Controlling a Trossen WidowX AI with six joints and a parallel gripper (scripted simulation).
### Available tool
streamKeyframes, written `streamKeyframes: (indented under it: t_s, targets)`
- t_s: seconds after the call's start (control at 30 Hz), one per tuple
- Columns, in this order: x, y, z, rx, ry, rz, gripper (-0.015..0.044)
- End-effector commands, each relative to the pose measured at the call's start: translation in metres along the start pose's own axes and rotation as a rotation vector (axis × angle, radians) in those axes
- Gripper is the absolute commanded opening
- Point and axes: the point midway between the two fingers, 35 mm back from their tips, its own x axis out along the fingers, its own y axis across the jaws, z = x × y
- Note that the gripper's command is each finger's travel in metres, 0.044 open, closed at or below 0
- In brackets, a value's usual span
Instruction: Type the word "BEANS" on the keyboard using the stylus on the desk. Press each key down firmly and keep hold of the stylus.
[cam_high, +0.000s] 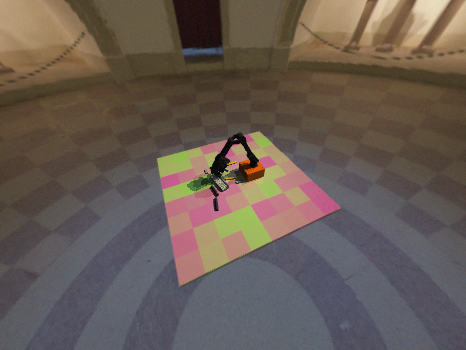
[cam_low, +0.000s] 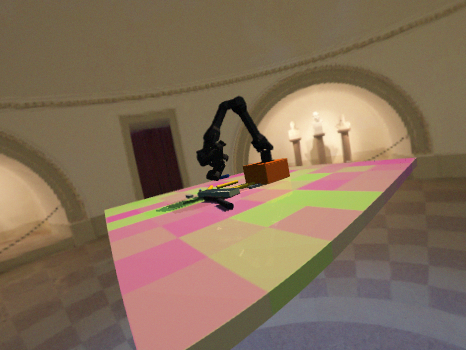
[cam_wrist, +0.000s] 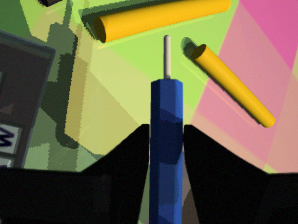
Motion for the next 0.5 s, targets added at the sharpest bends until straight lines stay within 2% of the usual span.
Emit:
streamKeyframes:
  t_s: [0.0,0.47]
  targets:
    - [-0.004,0.005,0.003,-0.122,-0.033,0.000,0.0000]
    - [-0.021,0.022,0.010,-0.643,-0.148,-0.038,0.0000]
